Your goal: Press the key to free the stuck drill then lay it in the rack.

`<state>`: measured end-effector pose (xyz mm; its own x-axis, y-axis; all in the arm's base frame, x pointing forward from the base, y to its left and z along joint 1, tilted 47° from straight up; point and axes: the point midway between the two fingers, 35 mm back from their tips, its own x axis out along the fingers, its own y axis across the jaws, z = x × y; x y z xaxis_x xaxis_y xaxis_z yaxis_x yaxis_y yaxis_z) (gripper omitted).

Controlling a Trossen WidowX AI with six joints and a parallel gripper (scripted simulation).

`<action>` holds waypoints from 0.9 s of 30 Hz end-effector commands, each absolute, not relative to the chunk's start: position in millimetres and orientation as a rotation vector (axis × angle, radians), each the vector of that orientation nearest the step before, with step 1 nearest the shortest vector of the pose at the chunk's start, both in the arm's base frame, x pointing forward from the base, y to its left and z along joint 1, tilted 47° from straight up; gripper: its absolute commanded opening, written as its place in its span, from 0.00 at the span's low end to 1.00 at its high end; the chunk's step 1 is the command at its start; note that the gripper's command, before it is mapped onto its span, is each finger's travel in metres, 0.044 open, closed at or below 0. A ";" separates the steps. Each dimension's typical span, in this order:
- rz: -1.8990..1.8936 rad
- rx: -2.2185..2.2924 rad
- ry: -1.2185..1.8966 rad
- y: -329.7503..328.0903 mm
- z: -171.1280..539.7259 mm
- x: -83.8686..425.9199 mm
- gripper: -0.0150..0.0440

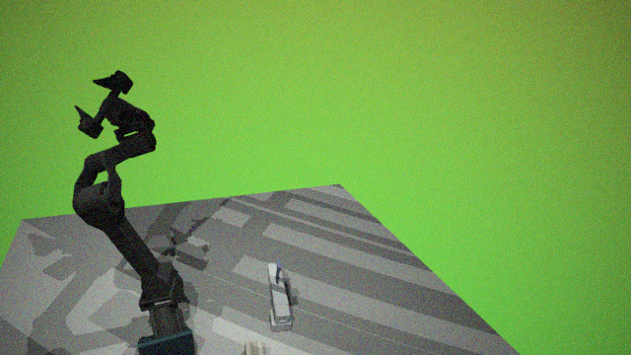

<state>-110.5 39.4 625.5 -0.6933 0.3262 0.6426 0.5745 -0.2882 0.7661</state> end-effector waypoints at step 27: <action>-1.296 -1.675 -1.979 159.9 616.2 17.3 0.25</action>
